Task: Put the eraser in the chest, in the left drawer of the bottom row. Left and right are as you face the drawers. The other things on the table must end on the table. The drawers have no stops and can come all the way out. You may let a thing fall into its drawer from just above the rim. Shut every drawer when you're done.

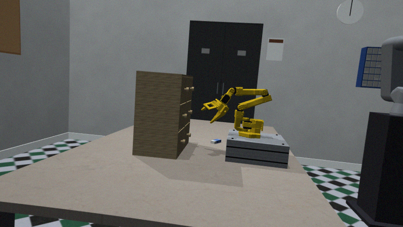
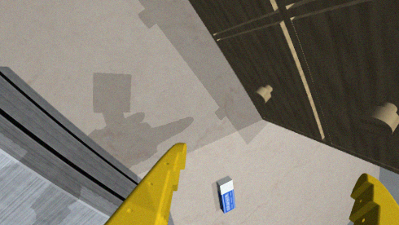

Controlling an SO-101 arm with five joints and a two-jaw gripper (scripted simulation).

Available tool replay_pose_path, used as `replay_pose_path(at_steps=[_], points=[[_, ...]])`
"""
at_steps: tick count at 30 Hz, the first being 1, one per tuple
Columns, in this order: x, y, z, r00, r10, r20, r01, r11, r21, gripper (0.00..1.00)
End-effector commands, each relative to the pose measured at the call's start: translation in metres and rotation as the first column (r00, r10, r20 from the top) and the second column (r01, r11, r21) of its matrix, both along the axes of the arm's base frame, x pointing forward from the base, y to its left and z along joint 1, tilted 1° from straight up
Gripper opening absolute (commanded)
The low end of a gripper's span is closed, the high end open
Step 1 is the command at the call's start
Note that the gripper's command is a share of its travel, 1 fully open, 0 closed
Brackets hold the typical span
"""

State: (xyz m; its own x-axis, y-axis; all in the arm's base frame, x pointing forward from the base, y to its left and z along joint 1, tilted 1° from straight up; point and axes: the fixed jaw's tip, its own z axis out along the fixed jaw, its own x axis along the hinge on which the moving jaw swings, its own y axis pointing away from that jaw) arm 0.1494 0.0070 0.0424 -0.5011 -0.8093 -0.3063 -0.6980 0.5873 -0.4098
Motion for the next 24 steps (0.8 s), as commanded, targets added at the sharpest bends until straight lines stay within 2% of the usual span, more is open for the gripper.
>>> replay_pose_path(at_steps=[1, 11, 24], points=[[-0.0049, 0.001, -0.0049, 0.995, 0.092, -0.026, -0.093, 0.995, -0.045, 0.5], [-0.0055, 0.0005, -0.0053, 0.964, 0.263, -0.04, -0.266, 0.954, -0.14, 0.5], [-0.0059, -0.0003, -0.0055, 0.863, 0.498, -0.089, -0.502, 0.822, -0.27, 0.5]])
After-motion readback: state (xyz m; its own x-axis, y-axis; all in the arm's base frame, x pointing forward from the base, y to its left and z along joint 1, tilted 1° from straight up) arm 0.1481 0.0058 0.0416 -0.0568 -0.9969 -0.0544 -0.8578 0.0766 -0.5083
